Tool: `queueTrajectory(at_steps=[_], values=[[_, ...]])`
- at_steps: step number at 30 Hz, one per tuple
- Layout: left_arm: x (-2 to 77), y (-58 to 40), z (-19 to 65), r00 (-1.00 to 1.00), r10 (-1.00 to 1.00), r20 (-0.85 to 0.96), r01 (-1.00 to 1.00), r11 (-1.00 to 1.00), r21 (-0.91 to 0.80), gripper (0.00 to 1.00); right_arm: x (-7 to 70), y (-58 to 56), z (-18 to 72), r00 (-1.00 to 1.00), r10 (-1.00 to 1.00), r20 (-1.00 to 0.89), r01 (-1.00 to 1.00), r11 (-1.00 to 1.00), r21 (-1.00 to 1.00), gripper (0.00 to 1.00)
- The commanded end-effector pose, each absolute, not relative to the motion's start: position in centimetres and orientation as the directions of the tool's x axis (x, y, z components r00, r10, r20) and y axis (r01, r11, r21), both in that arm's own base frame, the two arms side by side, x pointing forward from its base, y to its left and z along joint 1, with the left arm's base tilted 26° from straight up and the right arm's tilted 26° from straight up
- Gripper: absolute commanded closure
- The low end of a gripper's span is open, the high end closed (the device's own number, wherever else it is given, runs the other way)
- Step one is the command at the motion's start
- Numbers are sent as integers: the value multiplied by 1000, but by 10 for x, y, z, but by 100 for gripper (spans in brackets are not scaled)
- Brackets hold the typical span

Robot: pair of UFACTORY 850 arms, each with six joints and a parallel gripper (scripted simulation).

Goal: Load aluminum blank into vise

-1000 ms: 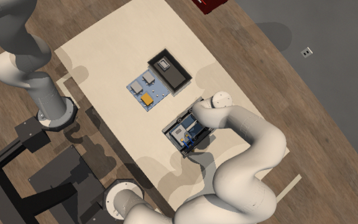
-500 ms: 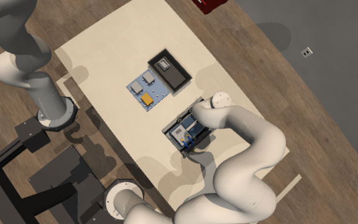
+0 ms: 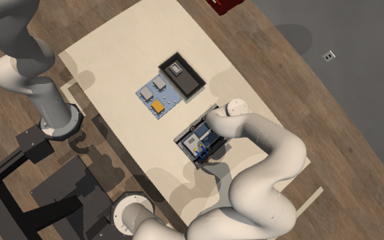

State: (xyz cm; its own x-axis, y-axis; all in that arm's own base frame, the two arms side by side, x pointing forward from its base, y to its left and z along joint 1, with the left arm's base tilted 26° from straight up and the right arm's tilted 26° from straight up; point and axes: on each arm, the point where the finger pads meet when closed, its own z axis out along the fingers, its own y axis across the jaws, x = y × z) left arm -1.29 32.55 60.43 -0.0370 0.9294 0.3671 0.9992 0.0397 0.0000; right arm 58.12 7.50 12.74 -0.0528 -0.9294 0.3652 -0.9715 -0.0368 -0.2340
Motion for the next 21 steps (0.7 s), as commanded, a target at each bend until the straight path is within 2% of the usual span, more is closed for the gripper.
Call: queueTrajectory(at_steps=[1,8,9,21], values=[[-13,326,605,-37,929,369,999,40,0,0,582,75,128,-53,-930,365,-971,-37,-236,31],[-13,326,605,-37,929,369,999,40,0,0,582,75,128,-53,-930,365,-971,-37,-236,31],[-13,326,605,-37,929,369,999,40,0,0,582,75,128,-53,-930,365,-971,-37,-236,100],[-13,326,605,-37,929,369,999,40,0,0,582,75,128,-53,-930,365,-971,-37,-236,100]])
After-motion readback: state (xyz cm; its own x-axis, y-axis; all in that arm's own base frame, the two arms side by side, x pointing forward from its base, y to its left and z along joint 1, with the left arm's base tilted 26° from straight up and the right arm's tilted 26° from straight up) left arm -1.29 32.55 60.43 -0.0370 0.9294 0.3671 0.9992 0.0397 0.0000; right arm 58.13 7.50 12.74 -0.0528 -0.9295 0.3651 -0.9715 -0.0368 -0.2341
